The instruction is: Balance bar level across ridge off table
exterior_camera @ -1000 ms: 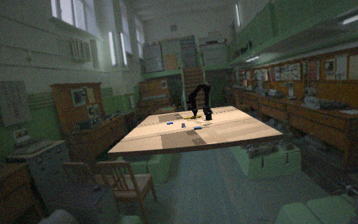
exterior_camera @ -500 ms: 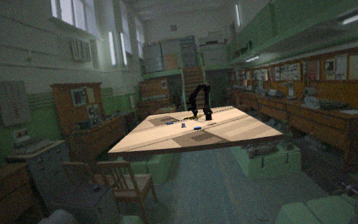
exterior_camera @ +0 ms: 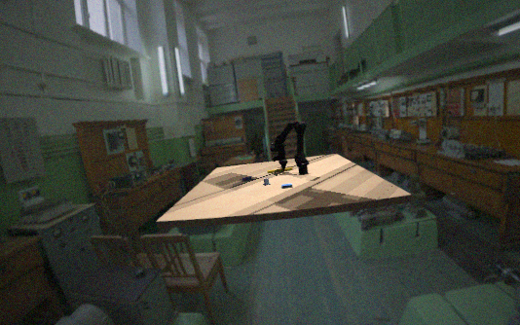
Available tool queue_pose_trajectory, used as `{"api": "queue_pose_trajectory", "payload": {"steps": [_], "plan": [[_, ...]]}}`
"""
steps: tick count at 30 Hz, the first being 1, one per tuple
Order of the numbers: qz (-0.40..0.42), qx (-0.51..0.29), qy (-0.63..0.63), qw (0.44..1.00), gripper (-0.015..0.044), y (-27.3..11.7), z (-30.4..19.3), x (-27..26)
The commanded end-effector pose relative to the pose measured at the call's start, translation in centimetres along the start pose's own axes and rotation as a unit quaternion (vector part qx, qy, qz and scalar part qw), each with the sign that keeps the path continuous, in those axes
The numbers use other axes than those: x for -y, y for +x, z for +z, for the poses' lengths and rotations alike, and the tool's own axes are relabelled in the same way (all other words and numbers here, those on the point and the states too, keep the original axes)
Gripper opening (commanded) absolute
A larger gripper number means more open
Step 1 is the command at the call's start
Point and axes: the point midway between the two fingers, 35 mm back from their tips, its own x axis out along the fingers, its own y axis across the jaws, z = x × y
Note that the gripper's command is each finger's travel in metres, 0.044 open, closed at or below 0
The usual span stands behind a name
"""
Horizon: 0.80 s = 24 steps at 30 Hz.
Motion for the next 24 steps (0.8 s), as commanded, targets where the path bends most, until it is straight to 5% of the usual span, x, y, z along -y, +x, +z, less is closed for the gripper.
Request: {"api": "queue_pose_trajectory", "payload": {"steps": [1,4,24], "plan": [[0.000,0.000,0.000,1.000,0.0078,0.0,0.0,0.0],[0.000,0.001,0.000,1.000,0.0000,-0.6,0.1,0.1],[0.001,0.002,-0.002,1.000,0.0000,-5.6,0.3,0.3]]}}
